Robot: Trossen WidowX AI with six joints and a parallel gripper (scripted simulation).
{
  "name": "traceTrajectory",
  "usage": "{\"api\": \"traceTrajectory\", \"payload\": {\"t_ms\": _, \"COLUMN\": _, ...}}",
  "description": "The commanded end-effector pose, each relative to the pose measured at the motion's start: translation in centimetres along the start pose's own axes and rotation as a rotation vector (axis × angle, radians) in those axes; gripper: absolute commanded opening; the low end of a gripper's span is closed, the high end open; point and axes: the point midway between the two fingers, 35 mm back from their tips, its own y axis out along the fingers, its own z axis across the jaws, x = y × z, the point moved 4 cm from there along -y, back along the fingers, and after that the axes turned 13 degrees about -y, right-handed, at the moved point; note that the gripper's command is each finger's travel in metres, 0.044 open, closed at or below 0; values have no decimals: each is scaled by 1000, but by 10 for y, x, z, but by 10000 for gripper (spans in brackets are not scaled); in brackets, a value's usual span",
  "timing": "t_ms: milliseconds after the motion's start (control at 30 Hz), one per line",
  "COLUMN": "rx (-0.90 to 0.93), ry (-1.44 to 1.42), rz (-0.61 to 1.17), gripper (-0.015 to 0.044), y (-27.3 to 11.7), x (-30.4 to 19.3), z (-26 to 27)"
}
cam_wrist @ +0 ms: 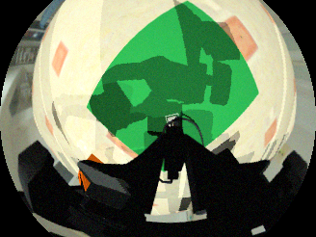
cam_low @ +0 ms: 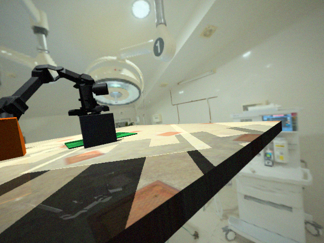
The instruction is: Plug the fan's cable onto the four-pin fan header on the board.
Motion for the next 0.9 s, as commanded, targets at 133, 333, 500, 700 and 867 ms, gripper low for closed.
{"api": "traceTrajectory", "payload": {"t_ms": 133, "rx": 2, "ry": -272, "rz": 2, "gripper": 0, "y": 1, "x": -13, "z": -3}}
{"api": "traceTrajectory", "payload": {"t_ms": 333, "rx": 2, "ry": -295, "rz": 2, "gripper": 0, "y": 2, "x": -14, "z": -3}}
{"api": "traceTrajectory", "payload": {"t_ms": 500, "rx": 2, "ry": -295, "rz": 2, "gripper": 0, "y": 2, "x": -14, "z": -3}}
{"api": "traceTrajectory", "payload": {"t_ms": 700, "rx": 2, "ry": -301, "rz": 2, "gripper": 0, "y": 0, "x": -10, "z": -3}}
{"api": "traceTrajectory", "payload": {"t_ms": 867, "rx": 2, "ry": -302, "rz": 1, "gripper": 0, "y": 0, "x": -6, "z": -4}}
